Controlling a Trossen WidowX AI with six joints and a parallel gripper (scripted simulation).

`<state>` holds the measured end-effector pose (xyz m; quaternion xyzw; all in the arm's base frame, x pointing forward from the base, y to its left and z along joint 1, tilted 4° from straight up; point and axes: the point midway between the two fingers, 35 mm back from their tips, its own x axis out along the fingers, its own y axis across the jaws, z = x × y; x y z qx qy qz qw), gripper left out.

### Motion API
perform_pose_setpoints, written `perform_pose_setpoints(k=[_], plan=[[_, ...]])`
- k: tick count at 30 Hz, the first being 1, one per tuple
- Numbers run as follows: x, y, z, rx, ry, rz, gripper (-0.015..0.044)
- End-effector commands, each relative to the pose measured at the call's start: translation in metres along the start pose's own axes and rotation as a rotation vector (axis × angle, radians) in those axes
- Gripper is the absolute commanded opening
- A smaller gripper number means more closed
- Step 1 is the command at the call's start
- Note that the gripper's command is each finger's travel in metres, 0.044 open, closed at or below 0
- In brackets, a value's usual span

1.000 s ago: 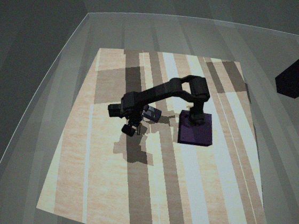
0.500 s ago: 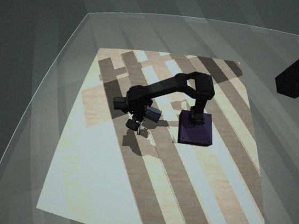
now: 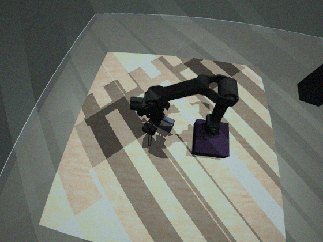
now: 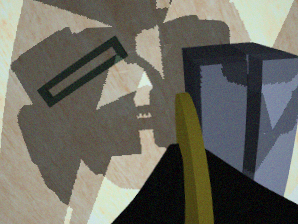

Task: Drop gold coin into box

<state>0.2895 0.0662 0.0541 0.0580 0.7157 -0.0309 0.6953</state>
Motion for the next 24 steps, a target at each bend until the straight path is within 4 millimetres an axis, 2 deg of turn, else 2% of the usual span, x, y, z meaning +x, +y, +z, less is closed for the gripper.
perform_pose_setpoints(k=[1, 16, 24], plan=[[0.001, -0.010, -0.004, -0.004, -0.002, -0.005, 0.0000], [0.003, -0.044, -0.020, -0.004, 0.000, -0.008, 0.0000], [0.002, -0.041, -0.019, 0.002, 0.003, -0.004, 0.0000]])
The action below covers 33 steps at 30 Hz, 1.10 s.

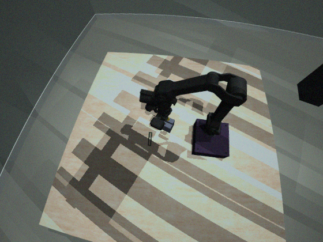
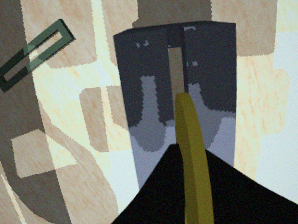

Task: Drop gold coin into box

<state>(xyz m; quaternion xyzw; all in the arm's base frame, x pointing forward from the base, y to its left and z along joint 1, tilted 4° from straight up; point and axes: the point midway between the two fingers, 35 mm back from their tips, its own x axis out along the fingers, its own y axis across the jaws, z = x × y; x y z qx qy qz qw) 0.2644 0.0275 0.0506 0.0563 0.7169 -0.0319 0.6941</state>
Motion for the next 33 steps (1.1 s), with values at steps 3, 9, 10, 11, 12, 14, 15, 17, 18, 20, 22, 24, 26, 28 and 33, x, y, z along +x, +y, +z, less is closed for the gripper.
perform_pose_setpoints(k=[3, 9, 10, 11, 12, 14, 15, 17, 18, 20, 22, 24, 26, 28, 33], plan=[[-0.0002, 0.0005, 0.0007, 0.003, 0.000, 0.000, 0.0000], [0.0002, -0.0013, -0.0001, 0.001, 0.000, 0.000, 0.0000], [0.0004, -0.0021, -0.0004, 0.000, 0.000, -0.001, 0.0000], [0.0006, -0.0029, -0.0007, -0.001, 0.000, -0.001, 0.0000], [0.0008, -0.0036, -0.0011, -0.003, 0.000, -0.001, 0.0000], [0.0010, -0.0045, -0.0016, -0.006, 0.000, -0.001, 0.0000], [0.0008, -0.0041, -0.0014, -0.004, 0.000, -0.001, 0.0005], [0.0004, -0.0033, -0.0009, -0.001, 0.001, -0.001, 0.0000], [0.0002, -0.0029, -0.0007, 0.001, 0.001, 0.000, 0.0000], [0.0002, -0.0029, -0.0007, 0.001, 0.001, 0.000, 0.0000], [0.0002, -0.0029, -0.0007, 0.001, 0.001, 0.000, 0.0000], [0.0005, -0.0029, -0.0007, 0.001, 0.001, 0.000, 0.0000], [0.0015, -0.0030, -0.0008, 0.001, 0.001, 0.000, 0.0000], [0.0031, -0.0032, -0.0009, 0.000, 0.001, 0.000, 0.0000], [0.0056, -0.0038, -0.0016, -0.003, 0.001, 0.000, 0.0000]])
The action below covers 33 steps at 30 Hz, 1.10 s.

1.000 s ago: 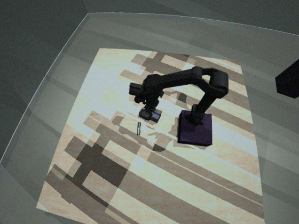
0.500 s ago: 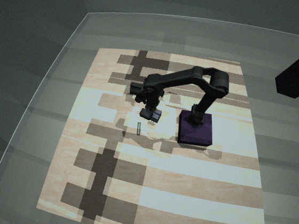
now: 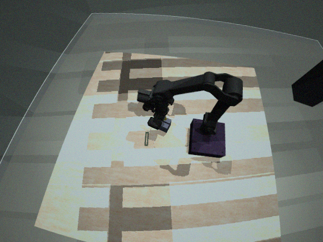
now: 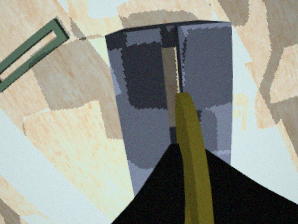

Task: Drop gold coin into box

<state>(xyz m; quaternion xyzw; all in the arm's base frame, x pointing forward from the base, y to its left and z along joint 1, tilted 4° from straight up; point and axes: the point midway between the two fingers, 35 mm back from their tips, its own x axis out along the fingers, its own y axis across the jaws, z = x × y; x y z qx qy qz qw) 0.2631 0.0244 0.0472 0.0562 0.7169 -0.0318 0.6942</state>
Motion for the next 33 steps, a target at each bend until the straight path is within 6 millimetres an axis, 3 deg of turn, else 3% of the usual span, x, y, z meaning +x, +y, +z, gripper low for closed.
perform_pose_setpoints(k=[1, 30, 33], plan=[[0.003, -0.001, -0.001, -0.004, 0.001, -0.001, 0.0000], [0.017, 0.000, -0.001, -0.003, 0.001, -0.001, 0.0000], [0.015, 0.000, 0.000, -0.005, 0.001, 0.000, 0.0079]])
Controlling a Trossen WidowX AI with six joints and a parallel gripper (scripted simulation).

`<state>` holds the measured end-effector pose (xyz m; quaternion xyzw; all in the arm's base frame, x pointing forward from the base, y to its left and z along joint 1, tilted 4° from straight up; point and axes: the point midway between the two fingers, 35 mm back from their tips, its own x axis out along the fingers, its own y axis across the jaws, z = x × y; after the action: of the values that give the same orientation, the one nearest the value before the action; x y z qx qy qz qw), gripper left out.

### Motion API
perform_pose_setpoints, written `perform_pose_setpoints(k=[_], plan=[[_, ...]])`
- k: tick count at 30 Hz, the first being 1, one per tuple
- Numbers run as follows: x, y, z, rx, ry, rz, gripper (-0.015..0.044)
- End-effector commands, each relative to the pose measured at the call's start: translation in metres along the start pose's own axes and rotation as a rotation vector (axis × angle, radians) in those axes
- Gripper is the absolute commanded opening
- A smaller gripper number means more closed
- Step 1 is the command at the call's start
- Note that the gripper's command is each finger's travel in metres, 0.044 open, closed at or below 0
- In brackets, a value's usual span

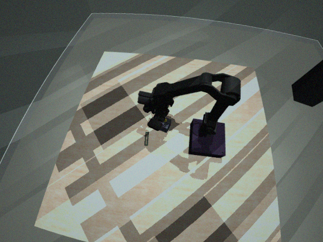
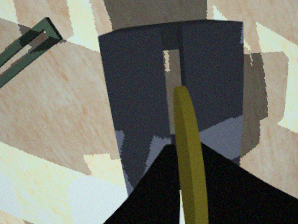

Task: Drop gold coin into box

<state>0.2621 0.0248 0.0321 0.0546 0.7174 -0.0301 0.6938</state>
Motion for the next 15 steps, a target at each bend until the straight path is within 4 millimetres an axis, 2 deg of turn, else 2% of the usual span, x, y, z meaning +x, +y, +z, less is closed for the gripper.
perform_pose_setpoints(k=[1, 3, 12, 15], plan=[[-0.0004, 0.0000, 0.0002, 0.000, -0.001, 0.000, 0.0105], [-0.0004, 0.0000, 0.0002, 0.000, -0.001, 0.000, 0.0157], [-0.0004, 0.0000, 0.0002, 0.000, -0.001, 0.000, 0.0161], [-0.0069, 0.0001, 0.0004, 0.000, -0.001, 0.000, 0.0239]])
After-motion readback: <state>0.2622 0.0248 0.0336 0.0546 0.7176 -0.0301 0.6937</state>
